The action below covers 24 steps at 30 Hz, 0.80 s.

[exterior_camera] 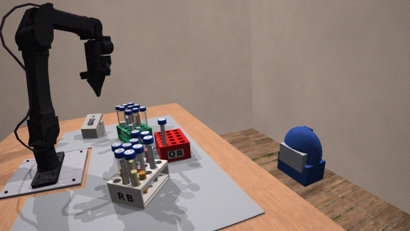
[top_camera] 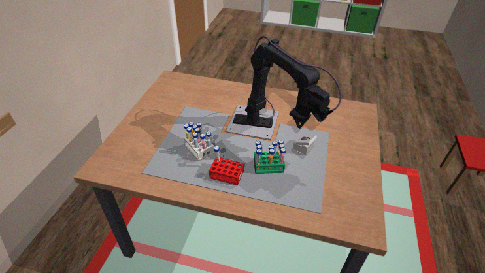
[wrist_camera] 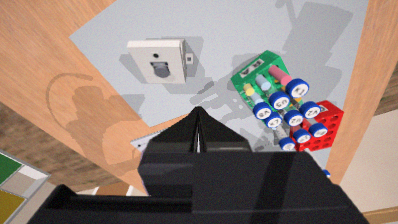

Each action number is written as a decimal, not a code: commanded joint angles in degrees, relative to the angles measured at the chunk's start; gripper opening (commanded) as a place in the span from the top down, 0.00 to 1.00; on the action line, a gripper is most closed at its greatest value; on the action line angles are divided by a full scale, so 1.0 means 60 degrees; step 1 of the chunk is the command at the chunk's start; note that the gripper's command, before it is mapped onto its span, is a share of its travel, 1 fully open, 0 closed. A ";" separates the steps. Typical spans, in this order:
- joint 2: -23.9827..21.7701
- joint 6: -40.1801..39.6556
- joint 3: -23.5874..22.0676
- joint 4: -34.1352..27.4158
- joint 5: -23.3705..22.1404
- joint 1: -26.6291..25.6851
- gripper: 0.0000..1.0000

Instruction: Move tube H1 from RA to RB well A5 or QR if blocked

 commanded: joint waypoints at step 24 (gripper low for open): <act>0.0044 0.2006 0.0314 0.0143 -0.0024 0.2033 1.00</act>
